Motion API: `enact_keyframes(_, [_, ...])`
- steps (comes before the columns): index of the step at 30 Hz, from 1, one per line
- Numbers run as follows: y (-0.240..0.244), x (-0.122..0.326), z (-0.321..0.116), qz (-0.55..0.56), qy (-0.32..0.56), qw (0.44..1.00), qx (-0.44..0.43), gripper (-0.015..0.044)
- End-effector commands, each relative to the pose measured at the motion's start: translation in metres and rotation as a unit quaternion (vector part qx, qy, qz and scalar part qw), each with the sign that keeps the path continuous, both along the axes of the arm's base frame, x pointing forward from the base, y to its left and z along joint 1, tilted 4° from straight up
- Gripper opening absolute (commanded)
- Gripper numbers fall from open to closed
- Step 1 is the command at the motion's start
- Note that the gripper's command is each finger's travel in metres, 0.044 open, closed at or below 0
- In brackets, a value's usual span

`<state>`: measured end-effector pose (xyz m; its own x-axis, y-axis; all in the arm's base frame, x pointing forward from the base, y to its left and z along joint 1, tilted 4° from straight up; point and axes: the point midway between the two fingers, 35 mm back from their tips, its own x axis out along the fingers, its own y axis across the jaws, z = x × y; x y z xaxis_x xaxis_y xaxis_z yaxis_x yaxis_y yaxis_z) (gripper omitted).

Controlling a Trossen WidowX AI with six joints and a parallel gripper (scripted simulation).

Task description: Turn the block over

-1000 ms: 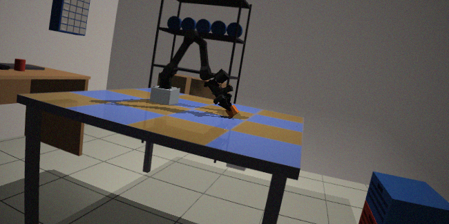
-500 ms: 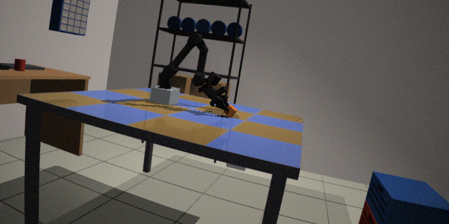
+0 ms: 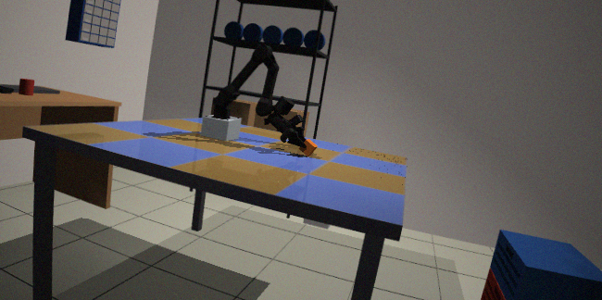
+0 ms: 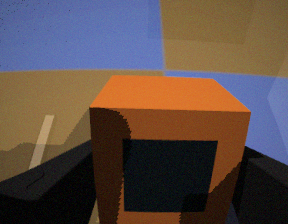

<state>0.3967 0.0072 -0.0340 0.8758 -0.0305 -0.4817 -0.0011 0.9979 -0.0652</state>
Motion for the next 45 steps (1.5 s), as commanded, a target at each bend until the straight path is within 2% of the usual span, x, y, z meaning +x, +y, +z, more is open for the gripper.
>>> enact_keyframes(1, [0.0007, 0.0005, 0.0017, 0.003, -0.005, 1.000, 0.000, 0.0000])
enact_keyframes(3, [0.0007, 0.0005, 0.0017, 0.003, -0.005, 1.000, 0.000, 0.0000])
enact_keyframes(20, [0.0007, 0.0005, 0.0017, 0.003, -0.005, 1.000, 0.000, 0.0440])
enact_keyframes(45, [0.0007, 0.0005, 0.0017, 0.003, -0.005, 1.000, 0.000, 0.0440])
